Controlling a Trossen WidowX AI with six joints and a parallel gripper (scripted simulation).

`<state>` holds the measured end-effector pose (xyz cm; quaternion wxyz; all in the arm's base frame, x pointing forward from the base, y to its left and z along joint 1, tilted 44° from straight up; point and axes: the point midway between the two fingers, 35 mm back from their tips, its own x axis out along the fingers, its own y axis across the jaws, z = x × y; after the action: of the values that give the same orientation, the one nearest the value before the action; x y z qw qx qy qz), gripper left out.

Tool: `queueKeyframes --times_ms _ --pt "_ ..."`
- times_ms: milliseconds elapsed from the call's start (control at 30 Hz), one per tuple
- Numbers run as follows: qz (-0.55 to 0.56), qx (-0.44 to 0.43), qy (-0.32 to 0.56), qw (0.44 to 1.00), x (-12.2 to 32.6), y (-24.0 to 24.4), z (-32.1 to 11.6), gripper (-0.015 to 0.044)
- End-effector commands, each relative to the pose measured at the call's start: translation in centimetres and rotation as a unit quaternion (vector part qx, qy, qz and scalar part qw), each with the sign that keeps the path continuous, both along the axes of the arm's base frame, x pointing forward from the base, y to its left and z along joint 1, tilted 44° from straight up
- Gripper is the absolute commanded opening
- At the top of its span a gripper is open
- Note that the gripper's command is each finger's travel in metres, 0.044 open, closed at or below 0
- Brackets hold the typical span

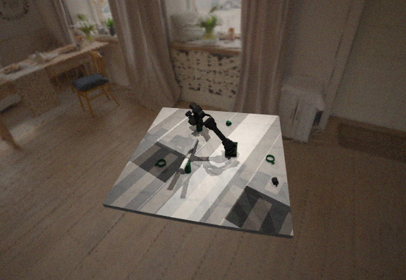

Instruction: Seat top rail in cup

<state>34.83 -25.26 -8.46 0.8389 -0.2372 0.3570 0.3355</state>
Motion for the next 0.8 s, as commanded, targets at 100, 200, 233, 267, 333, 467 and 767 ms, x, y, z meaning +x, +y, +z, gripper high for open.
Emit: queueKeyframes --times_ms 100,200,233,267,333,467,767 --pt "0.022 -0.003 -0.018 1.0 -0.7 0.2 0.1 0.0" --pt "0.023 -0.003 -0.019 1.0 -0.7 0.2 0.1 0.0" --pt "0.025 -0.003 -0.021 0.999 -0.7 0.2 0.1 0.0" --pt "0.028 -0.003 -0.024 0.999 -0.8 0.2 0.1 0.0" --pt "0.037 -0.004 -0.032 0.999 -1.0 0.3 0.1 0.0" --pt "0.048 -0.006 -0.042 0.998 -1.3 0.4 0.2 0.0" --pt "0.072 -0.009 -0.063 0.995 -1.9 0.5 0.3 0.0"
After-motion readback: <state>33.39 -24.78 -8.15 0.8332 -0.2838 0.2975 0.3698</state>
